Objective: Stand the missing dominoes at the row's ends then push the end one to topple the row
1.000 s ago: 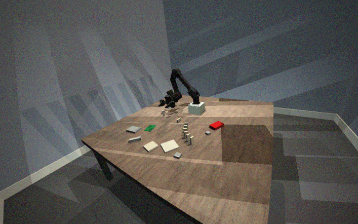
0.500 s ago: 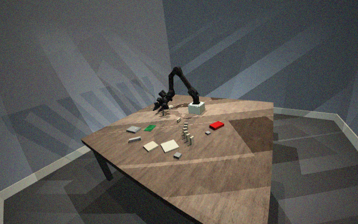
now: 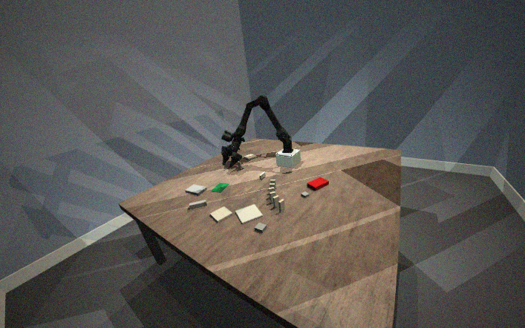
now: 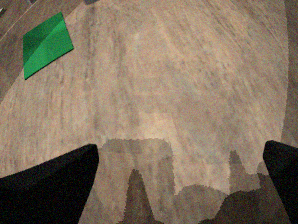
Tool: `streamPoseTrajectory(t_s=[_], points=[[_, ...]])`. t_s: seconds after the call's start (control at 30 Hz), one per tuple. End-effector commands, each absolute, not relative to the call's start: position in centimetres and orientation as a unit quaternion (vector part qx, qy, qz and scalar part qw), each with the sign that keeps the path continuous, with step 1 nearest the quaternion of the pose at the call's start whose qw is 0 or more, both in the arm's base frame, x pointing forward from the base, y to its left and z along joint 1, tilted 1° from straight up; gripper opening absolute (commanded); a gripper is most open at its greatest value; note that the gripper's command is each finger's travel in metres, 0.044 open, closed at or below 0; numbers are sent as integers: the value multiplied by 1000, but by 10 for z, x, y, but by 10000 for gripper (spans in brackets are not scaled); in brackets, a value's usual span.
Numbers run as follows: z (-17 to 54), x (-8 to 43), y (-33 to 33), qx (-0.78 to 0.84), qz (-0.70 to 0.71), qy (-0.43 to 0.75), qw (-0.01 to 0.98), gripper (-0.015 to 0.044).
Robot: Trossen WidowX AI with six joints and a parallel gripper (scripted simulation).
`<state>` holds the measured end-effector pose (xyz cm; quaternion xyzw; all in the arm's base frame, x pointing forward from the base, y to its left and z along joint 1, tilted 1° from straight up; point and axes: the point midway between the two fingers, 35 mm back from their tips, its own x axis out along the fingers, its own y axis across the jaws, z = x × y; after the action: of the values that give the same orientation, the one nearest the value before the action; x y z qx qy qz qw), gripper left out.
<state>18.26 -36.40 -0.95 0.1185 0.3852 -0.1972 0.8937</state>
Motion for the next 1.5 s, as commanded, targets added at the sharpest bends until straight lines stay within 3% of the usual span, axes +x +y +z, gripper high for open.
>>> streamPoseTrajectory(t_s=[0.0,0.37,0.8,1.07,1.47], points=[[46,173,-332,76,-147,613,773,440],[65,153,-300,85,-95,692,711,440],[65,153,-299,85,-94,693,709,440],[2,154,-300,85,-94,694,709,440],[-9,154,-300,85,-94,694,709,440]])
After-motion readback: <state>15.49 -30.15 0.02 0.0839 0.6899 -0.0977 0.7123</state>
